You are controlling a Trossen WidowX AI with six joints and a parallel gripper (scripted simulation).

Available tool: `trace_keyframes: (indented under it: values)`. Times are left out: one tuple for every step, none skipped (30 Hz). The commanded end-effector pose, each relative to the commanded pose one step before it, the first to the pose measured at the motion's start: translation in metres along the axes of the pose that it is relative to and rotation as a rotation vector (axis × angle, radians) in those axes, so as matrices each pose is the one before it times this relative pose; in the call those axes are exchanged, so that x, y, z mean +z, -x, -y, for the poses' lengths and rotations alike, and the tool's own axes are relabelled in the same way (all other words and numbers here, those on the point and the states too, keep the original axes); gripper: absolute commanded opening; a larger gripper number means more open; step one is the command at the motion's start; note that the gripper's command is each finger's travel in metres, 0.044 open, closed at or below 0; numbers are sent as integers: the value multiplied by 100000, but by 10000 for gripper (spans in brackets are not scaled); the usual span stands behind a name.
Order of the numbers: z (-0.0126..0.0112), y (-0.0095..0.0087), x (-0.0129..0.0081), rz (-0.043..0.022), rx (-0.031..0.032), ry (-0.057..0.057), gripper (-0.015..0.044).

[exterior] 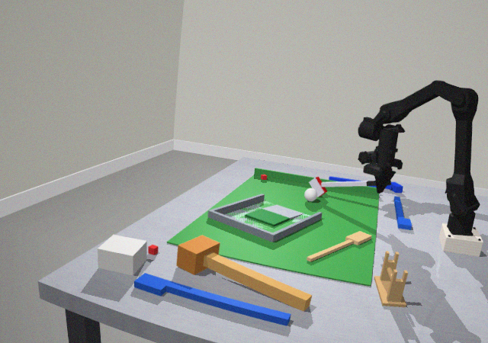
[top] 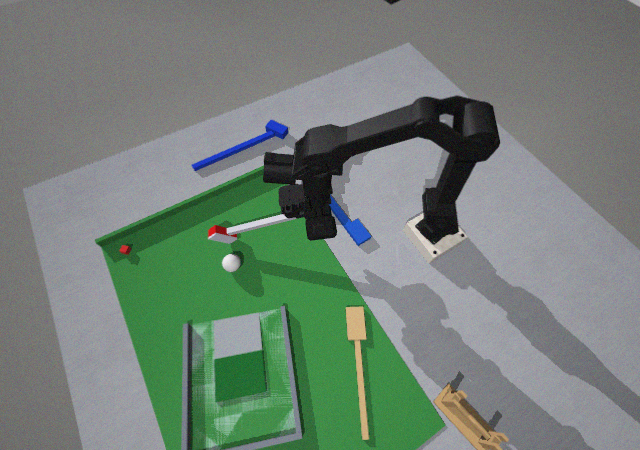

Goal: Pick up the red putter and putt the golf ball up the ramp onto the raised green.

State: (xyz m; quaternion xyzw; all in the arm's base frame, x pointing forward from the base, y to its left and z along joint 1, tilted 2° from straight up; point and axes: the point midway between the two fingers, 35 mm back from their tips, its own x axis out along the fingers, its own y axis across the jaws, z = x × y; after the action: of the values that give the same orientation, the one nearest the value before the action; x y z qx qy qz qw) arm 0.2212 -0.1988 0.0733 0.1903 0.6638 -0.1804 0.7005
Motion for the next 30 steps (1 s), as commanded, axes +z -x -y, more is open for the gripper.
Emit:
trace_keyframes:
  values:
    - [-4973,83,361,130,650,2010,0]
    - [-1397,19,1,66,81,-1,0]
    - [-1393,21,-65,69,96,-2,0]
    - [-1386,23,-130,70,110,-3,0]
    - [-1373,25,-195,70,125,-3,0]
    - [-1092,21,-203,56,111,-3,0]
    - [-651,13,-141,33,71,-2,0]
    - [-216,4,-50,11,25,-1,0]
    - [0,0,0,0,0,0,0]
    - [0,0,0,0,0,0,0]
    - [0,0,0,0,0,0,0]
    - [-2,89,11,1,0,0,0]
    - [-3,165,20,2,0,0,0]
    - [-4,247,28,3,0,0,0]
    - [-4,335,34,4,0,0,0]
    - [-4,388,33,4,-1,0,0]
    - [-3,443,31,4,-1,0,0]
    - [-2,486,25,3,-1,0,0]
    - [0,508,16,2,-1,0,0]
    - [2,516,6,1,-2,0,0]
    - [4,519,-5,0,-2,0,0]
    - [5,522,-15,-1,-2,0,0]
    - [7,523,-26,-2,-2,0,0]
    - [9,523,-36,-3,-2,0,0]
    - [9,415,-36,-3,-2,0,0]
    - [6,252,-25,-2,-1,0,0]
    - [2,84,-9,-1,0,0,0]
    - [0,0,0,0,0,0,0]
    - [0,0,0,0,0,0,0]
    - [0,0,0,0,0,0,0]
